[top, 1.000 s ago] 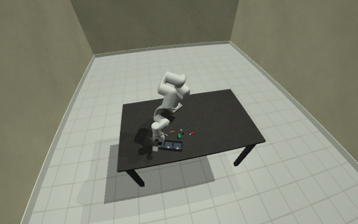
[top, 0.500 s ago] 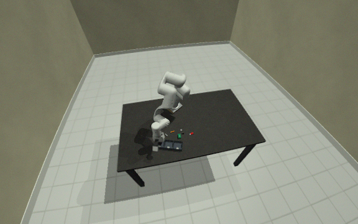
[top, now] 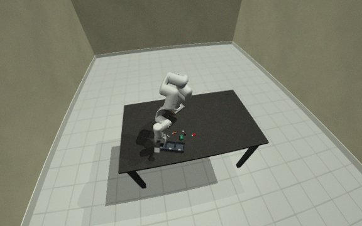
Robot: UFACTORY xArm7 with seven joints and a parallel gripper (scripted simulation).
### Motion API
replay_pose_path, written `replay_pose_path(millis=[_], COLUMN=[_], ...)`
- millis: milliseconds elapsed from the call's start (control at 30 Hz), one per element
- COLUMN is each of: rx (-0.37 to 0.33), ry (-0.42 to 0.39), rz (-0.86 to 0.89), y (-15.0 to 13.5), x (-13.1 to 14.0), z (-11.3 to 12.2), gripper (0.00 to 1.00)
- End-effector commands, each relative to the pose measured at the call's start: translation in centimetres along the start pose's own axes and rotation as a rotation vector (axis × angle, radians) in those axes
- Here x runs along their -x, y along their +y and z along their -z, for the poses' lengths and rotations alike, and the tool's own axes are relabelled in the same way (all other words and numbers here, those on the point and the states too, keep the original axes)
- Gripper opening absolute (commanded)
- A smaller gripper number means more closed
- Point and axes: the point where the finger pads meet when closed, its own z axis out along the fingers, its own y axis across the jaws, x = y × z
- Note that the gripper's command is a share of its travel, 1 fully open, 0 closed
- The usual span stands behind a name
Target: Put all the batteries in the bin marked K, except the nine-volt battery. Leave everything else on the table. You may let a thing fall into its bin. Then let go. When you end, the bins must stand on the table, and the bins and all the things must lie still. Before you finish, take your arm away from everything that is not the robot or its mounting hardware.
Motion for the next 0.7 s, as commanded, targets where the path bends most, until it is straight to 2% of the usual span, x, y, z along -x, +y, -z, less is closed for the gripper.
replay_pose_path(millis=[0, 667], rx=[0.002, 0.002], ry=[0.004, 0.004], rz=[0.000, 0.000], y=[0.1, 0.1], x=[-0.2, -0.2], z=[0.6, 2.9], gripper=[0.07, 0.07])
